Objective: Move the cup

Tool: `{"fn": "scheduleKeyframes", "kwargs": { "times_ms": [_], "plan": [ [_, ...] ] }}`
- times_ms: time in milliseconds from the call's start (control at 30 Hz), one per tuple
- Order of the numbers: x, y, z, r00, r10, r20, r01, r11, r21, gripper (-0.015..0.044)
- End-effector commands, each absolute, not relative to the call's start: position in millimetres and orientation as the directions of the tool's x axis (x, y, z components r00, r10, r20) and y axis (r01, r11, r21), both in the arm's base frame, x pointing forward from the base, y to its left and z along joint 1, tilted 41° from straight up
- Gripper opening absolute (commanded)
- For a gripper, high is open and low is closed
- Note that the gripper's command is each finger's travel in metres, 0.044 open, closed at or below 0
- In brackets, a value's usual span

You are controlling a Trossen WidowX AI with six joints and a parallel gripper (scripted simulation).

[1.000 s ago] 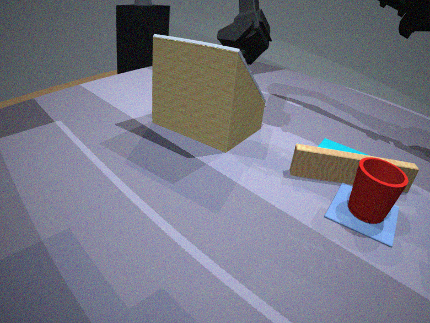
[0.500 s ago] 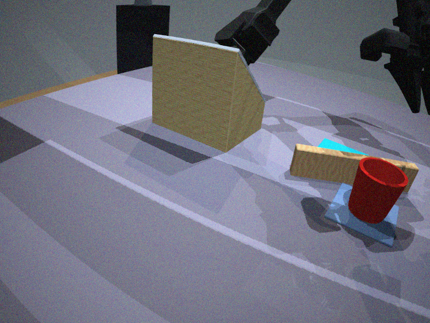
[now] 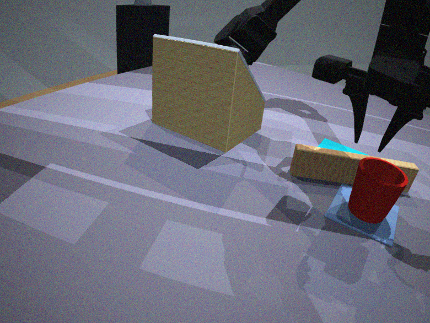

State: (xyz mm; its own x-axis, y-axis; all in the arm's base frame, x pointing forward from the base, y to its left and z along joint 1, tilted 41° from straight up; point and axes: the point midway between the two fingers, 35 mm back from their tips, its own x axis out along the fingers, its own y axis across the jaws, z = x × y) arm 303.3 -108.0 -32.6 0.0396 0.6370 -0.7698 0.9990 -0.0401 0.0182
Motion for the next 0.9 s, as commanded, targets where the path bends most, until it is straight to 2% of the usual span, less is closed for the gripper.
{"fn": "scheduleKeyframes", "kwargs": {
  "times_ms": [0,867],
  "plan": [
    [305.3,-105.2,-33.7,0.038,0.646,-0.763,0.999,-0.045,0.012,0.0148],
    [307.5,-78.7,-65.3,0.039,0.646,-0.762,0.999,-0.045,0.013,0.0148]
  ]
}}
